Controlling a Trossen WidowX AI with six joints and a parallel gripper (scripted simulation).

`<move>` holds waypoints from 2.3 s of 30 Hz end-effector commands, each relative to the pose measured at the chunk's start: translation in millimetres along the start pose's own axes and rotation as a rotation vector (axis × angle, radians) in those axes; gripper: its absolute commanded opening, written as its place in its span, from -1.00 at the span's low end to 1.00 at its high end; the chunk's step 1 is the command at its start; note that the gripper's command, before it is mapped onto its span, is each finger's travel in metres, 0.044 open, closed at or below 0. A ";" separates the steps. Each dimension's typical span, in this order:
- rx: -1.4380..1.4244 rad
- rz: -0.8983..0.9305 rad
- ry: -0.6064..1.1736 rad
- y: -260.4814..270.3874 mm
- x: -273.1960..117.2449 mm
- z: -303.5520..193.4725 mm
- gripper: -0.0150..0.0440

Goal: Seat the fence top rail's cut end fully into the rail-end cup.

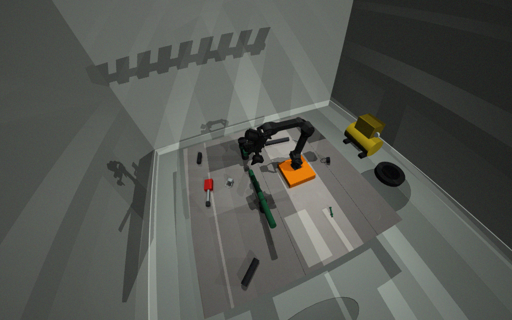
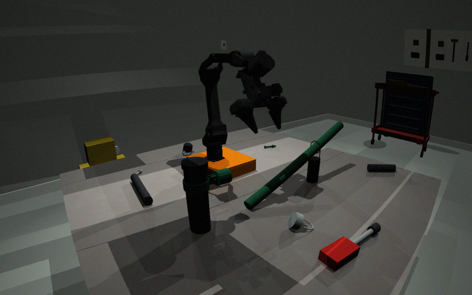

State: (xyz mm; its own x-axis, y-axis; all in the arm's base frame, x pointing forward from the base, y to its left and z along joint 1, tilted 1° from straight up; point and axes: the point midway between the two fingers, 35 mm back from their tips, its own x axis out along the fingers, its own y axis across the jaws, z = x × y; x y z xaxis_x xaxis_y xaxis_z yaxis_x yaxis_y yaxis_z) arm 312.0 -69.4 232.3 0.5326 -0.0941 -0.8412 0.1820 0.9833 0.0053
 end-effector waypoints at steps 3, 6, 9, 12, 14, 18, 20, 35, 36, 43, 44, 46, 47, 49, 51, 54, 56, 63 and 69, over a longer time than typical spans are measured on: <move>-0.077 0.004 0.033 4.1 4.2 -1.2 1.00; -0.301 0.031 0.104 11.2 17.4 -4.2 1.00; -0.603 0.084 0.190 20.5 34.5 -8.9 1.00; -0.911 0.164 0.269 30.0 51.2 -15.1 1.00; -1.115 0.231 0.314 36.4 61.9 -19.9 1.00; -1.497 0.392 0.381 48.6 81.5 -30.5 1.00; -1.561 0.423 0.389 50.7 84.7 -32.5 1.00; -1.561 0.423 0.389 50.7 84.7 -32.5 1.00; -1.561 0.423 0.389 50.7 84.7 -32.5 1.00; -1.561 0.423 0.389 51.1 115.2 -49.9 1.00; -1.561 0.423 0.389 51.1 115.2 -49.9 1.00; -1.561 0.423 0.389 51.2 116.2 -50.5 1.00; -1.561 0.423 0.389 51.2 117.9 -51.4 1.00; -1.561 0.423 0.389 51.3 123.8 -54.7 1.00; -1.561 0.423 0.389 51.4 128.2 -57.3 1.00; -1.561 0.423 0.389 51.4 129.0 -57.7 1.00; -1.561 0.423 0.389 51.4 130.7 -58.5 1.00; -1.560 0.423 0.389 51.6 140.7 -63.3 1.00; -1.560 0.423 0.389 51.8 149.3 -67.8 1.00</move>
State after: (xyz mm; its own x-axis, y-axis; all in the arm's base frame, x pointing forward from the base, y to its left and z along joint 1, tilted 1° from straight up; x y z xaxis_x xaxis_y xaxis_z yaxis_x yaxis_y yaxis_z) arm 344.2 -21.5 75.5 0.0558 0.0123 -0.9984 -0.9866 0.1542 -0.0532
